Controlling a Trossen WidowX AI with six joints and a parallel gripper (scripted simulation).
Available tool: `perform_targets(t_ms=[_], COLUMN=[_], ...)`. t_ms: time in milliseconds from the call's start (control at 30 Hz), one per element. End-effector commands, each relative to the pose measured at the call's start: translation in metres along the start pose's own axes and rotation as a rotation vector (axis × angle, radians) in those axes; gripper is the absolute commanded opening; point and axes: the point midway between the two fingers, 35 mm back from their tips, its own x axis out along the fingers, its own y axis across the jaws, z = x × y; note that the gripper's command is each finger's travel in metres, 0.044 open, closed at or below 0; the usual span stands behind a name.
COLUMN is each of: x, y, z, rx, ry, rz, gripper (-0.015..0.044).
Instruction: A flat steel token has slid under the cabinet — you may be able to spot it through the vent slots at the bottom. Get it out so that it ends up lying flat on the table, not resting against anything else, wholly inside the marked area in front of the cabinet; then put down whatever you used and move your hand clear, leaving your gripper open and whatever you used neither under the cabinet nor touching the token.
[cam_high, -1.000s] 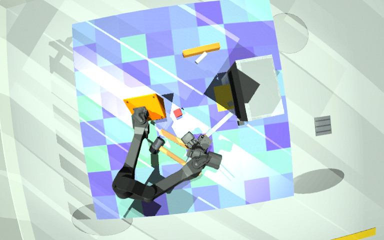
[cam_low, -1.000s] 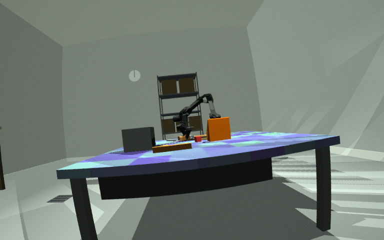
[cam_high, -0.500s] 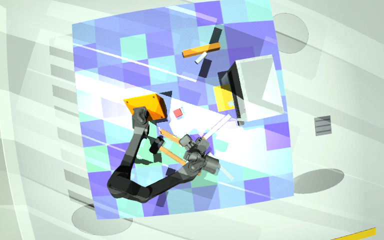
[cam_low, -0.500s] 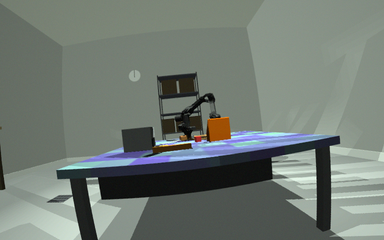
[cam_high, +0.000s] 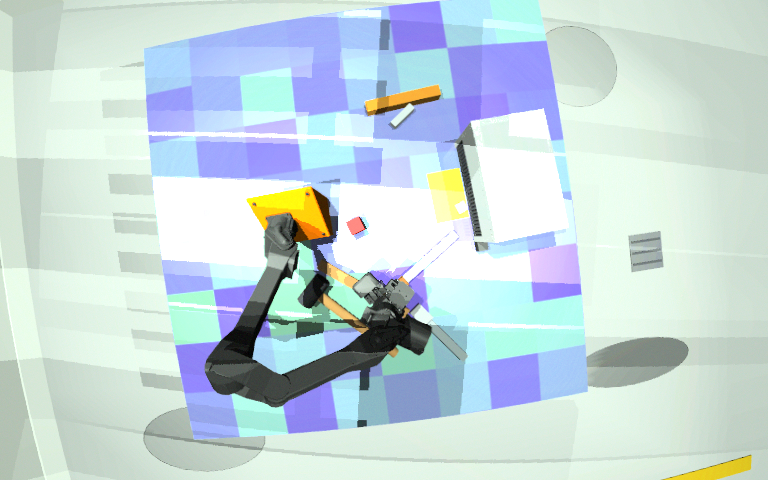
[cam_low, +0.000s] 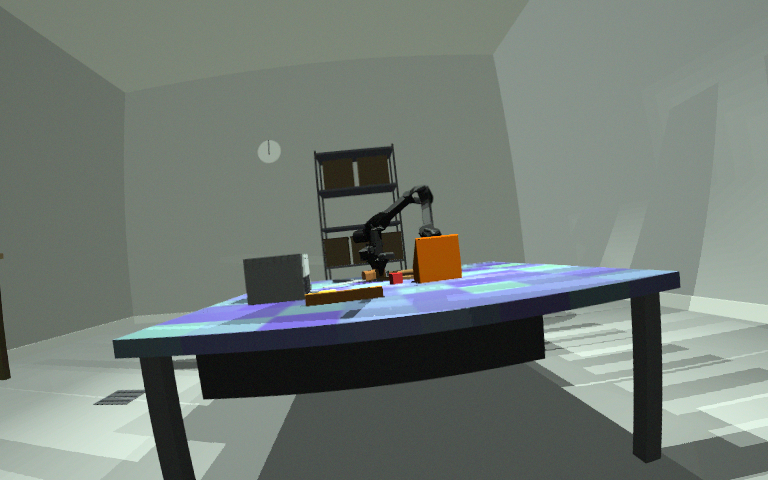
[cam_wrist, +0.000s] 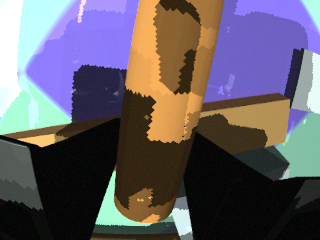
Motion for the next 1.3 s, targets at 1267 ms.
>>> perform_targets(t_ms=[1267], x=[0.003], y=[-0.014], z=[-0.006], rx=[-0.155], ry=[0.016], rz=[0.007], gripper=[0.0000])
